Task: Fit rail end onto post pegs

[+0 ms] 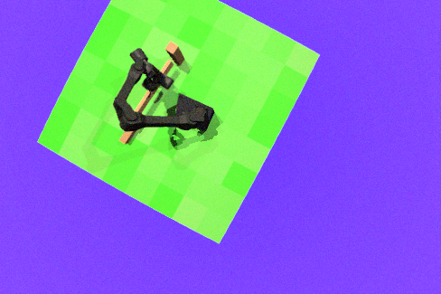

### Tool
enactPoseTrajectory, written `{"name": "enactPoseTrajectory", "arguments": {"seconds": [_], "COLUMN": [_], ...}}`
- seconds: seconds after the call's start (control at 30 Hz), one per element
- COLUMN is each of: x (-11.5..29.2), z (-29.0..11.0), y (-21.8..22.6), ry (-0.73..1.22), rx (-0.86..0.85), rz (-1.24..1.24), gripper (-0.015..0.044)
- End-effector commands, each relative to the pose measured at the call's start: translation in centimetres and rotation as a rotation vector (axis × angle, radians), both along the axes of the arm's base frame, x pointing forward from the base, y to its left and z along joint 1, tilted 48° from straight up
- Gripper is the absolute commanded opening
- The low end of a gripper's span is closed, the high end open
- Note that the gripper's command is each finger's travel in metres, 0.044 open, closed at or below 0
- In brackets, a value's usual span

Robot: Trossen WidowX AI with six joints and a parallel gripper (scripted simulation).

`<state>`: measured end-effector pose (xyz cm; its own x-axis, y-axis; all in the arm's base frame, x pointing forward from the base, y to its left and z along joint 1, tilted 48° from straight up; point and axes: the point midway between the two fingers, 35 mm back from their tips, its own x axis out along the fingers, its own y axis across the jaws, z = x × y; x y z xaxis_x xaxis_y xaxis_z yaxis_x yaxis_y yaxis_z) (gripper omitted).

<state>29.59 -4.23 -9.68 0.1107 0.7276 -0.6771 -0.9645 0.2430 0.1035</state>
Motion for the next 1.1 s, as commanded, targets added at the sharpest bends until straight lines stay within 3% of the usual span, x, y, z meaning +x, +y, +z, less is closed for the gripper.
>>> {"name": "enactPoseTrajectory", "arguments": {"seconds": [0.0,1.07], "x": [0.07,-0.17], "z": [-0.05,-0.71], "y": [-0.32,-0.92], "ry": [-0.005,-0.005], "rx": [-0.002,-0.002], "rz": [-0.004,-0.004], "gripper": [0.0000,0.0000]}}
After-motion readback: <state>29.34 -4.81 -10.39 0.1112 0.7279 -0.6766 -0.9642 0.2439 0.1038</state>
